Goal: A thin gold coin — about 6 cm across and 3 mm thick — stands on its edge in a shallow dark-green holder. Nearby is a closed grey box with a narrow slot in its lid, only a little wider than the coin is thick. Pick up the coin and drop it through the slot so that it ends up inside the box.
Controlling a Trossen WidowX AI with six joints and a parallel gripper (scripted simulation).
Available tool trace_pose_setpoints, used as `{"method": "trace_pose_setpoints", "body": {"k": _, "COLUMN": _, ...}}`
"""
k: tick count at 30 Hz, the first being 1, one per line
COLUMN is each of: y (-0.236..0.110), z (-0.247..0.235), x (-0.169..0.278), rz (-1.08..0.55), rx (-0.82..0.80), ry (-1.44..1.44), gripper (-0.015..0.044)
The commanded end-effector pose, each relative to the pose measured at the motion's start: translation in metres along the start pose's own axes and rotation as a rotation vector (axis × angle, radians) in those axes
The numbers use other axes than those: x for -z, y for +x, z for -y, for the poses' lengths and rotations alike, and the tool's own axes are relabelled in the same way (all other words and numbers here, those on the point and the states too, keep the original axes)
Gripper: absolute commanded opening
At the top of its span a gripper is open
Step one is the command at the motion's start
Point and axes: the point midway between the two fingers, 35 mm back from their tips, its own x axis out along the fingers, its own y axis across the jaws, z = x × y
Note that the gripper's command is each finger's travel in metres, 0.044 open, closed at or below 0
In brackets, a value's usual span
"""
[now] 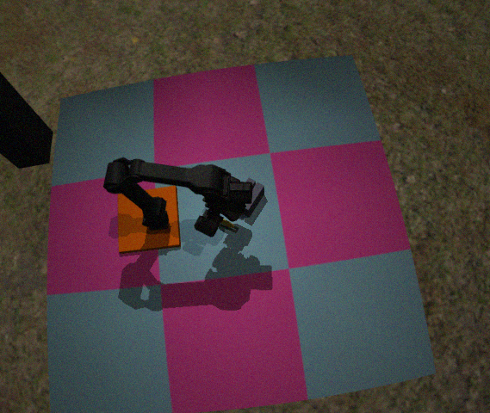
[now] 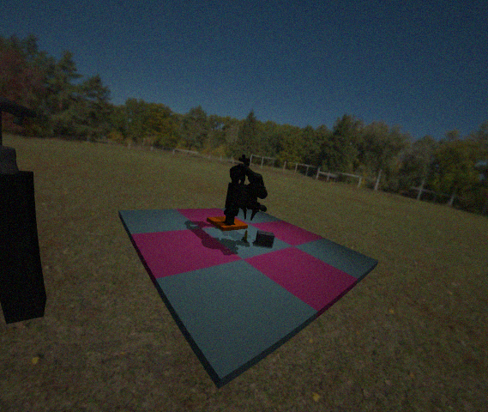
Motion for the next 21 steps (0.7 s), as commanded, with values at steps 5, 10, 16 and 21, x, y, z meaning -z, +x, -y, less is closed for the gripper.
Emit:
{"method": "trace_pose_setpoints", "body": {"k": 5, "y": 0.029, "z": -0.003, "x": 0.000, "rz": 0.000, "rx": 0.005, "ry": -0.034, "gripper": 0.0161}}
{"method": "trace_pose_setpoints", "body": {"k": 10, "y": 0.038, "z": -0.003, "x": 0.001, "rz": 0.000, "rx": 0.005, "ry": -0.034, "gripper": 0.0161}}
{"method": "trace_pose_setpoints", "body": {"k": 16, "y": 0.052, "z": -0.004, "x": 0.000, "rz": 0.000, "rx": 0.005, "ry": -0.034, "gripper": 0.0161}}
{"method": "trace_pose_setpoints", "body": {"k": 21, "y": 0.059, "z": -0.004, "x": -0.001, "rz": 0.000, "rx": 0.005, "ry": -0.034, "gripper": 0.0161}}
